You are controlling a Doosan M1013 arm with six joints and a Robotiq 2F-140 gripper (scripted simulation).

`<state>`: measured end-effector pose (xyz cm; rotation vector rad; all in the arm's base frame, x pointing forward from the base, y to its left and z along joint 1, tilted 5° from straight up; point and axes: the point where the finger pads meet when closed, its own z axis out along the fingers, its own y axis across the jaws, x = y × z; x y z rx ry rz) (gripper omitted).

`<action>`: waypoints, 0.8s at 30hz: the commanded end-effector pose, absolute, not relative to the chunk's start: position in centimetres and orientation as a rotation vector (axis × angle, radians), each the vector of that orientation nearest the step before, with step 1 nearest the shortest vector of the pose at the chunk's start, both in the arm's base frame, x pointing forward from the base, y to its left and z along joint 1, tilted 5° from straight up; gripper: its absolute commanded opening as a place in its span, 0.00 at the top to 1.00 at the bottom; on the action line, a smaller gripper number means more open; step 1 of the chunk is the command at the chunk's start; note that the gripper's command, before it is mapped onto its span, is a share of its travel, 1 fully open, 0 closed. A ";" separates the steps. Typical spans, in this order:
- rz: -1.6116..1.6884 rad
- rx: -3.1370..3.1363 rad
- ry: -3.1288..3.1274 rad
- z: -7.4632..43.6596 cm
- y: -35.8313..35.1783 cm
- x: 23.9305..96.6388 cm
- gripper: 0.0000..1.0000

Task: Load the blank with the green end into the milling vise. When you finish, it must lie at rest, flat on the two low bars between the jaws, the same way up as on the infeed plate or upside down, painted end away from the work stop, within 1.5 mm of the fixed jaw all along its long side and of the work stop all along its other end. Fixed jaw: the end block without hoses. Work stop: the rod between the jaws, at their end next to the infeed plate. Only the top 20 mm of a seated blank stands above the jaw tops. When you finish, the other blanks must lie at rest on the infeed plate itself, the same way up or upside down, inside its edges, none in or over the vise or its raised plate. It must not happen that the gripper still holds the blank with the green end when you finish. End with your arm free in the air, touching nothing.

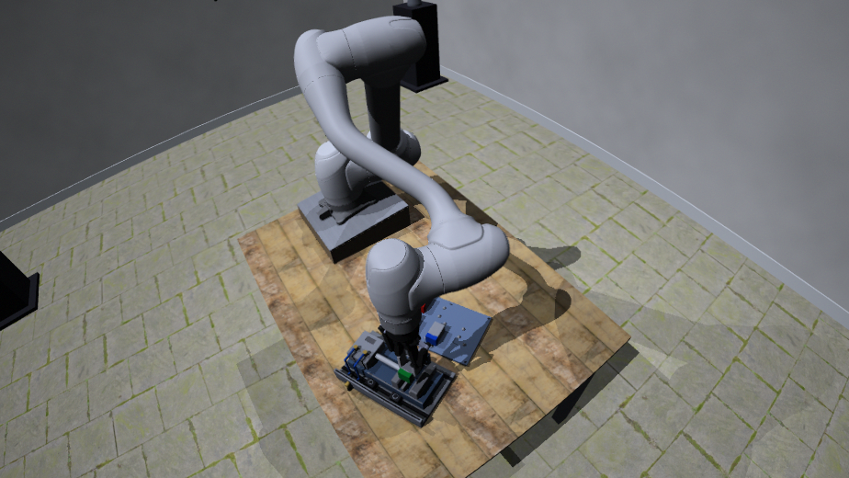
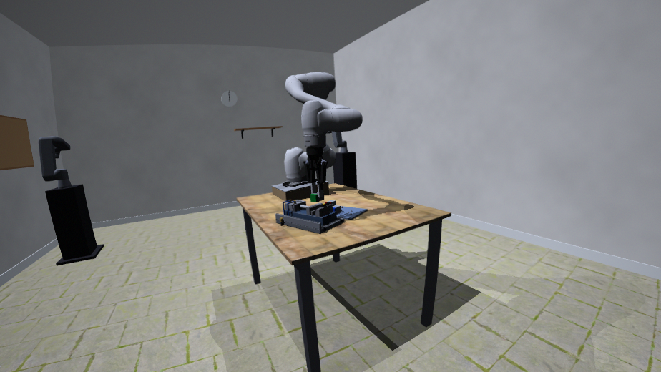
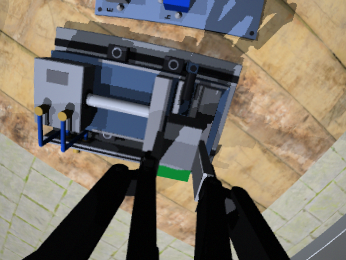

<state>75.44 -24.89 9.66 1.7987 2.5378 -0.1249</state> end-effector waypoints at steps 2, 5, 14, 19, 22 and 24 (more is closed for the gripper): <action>-0.125 1.799 2.538 9.7 -24.8 75.4 1.00; -0.125 1.799 2.538 9.7 -24.8 75.4 1.00; -0.125 1.799 2.538 9.7 -24.6 75.3 1.00; -0.125 1.799 2.538 9.7 -24.6 75.3 1.00; -0.125 1.799 2.538 9.7 -24.6 75.3 1.00; -0.125 1.799 2.538 9.7 -24.6 75.3 1.00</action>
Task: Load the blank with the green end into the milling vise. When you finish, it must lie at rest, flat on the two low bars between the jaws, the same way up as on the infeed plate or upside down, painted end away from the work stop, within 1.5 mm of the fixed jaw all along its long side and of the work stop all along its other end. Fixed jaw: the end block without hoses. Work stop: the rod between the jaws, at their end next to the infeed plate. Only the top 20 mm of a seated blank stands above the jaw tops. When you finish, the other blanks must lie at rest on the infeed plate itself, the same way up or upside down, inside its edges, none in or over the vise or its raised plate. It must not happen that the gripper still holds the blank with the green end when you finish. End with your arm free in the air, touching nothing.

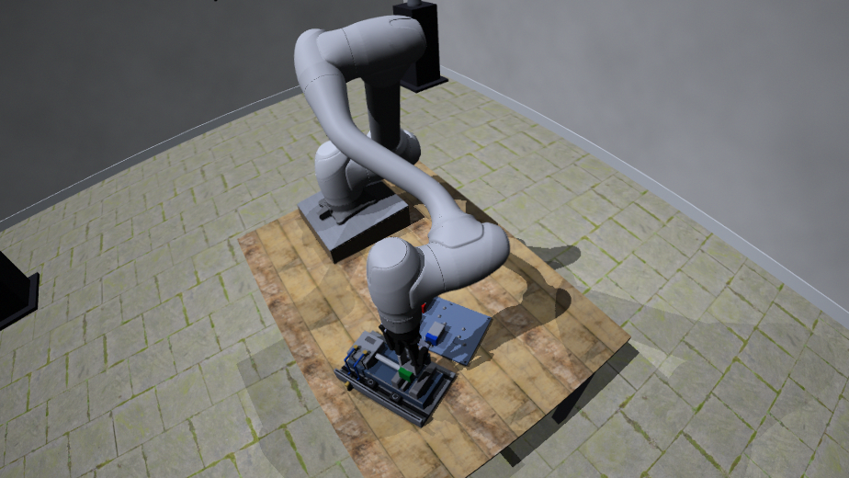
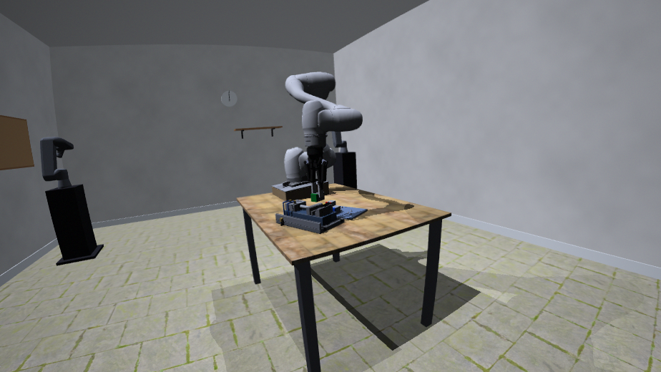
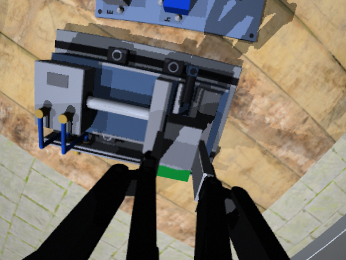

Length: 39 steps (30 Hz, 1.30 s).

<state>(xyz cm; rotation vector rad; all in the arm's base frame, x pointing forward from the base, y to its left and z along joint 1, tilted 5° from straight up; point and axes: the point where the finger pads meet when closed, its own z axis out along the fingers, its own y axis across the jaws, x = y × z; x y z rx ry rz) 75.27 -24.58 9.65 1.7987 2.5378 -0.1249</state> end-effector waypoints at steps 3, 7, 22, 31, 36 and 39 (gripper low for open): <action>-0.125 1.799 2.538 9.7 -24.5 75.2 1.00; -0.125 1.799 2.538 9.7 -24.5 75.2 1.00; -0.125 1.799 2.538 7.5 -24.6 75.1 1.00; -0.125 1.799 2.538 6.8 -24.6 75.1 1.00; -0.125 1.799 2.538 6.7 -24.6 75.1 1.00; -0.125 1.799 2.538 6.7 -24.6 75.1 1.00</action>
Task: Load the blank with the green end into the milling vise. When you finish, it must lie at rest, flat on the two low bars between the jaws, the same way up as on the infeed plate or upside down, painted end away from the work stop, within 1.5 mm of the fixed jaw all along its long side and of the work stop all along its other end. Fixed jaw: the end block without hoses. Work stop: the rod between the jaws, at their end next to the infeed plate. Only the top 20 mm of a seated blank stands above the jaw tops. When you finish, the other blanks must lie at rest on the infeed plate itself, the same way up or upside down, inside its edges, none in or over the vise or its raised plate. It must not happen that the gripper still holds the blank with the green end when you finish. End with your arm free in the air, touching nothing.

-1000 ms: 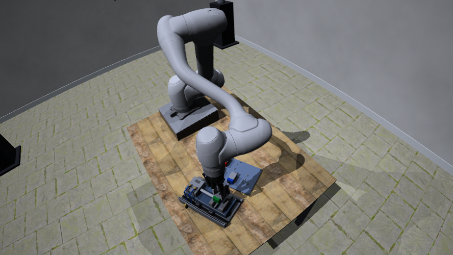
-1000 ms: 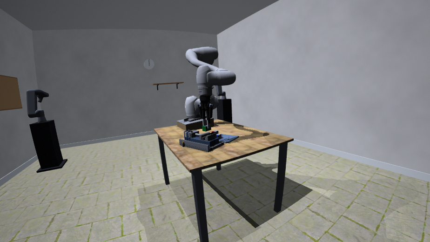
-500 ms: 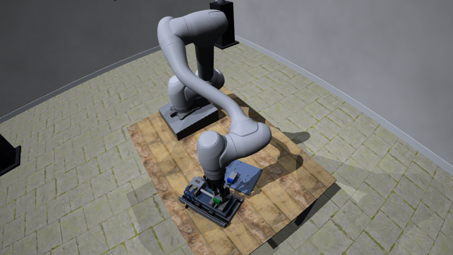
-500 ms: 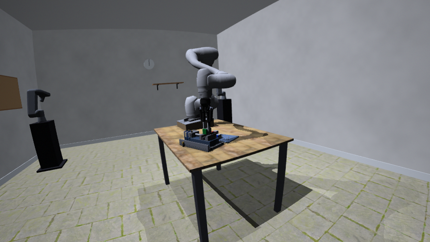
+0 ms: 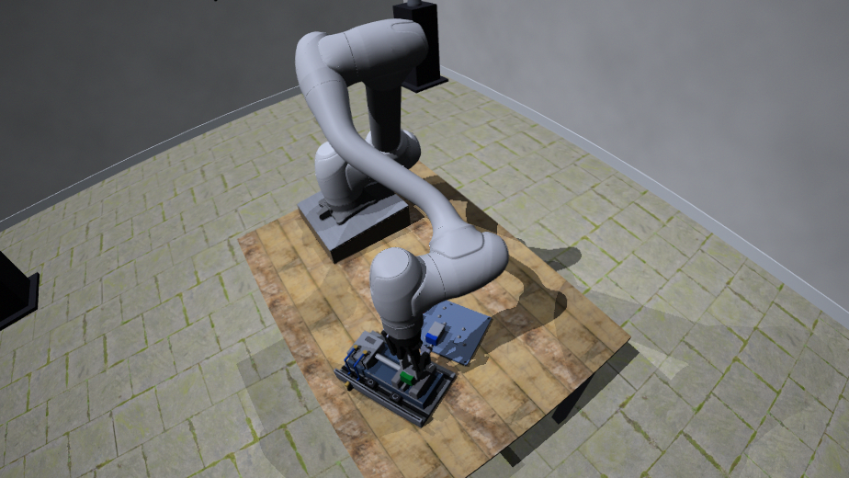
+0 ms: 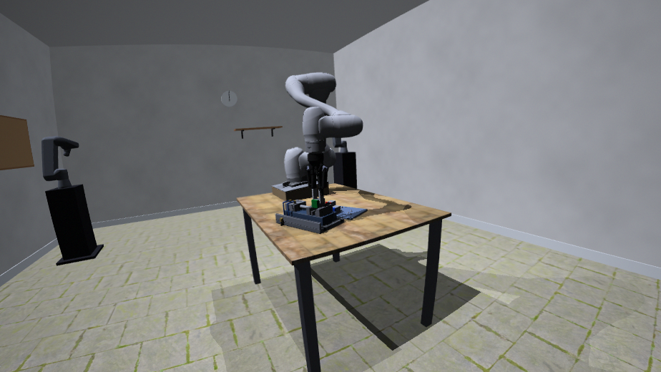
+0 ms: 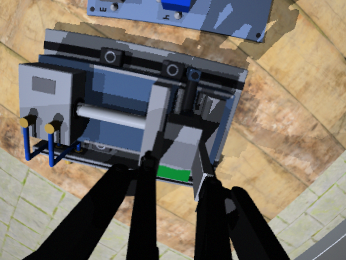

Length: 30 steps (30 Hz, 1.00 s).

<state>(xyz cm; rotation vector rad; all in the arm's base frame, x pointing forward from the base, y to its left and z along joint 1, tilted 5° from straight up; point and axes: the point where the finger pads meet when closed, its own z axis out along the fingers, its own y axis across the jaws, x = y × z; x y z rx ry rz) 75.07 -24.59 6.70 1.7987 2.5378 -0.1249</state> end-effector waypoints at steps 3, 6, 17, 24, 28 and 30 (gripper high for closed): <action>-0.125 1.799 2.538 6.7 -24.6 75.1 1.00; -0.125 1.799 2.538 6.7 -24.6 75.1 1.00; -0.125 1.799 2.538 6.9 -24.6 75.1 1.00; -0.125 1.799 2.538 7.0 -24.6 75.1 1.00; -0.125 1.799 2.538 7.1 -24.6 75.1 1.00; -0.125 1.799 2.538 7.1 -24.6 75.1 1.00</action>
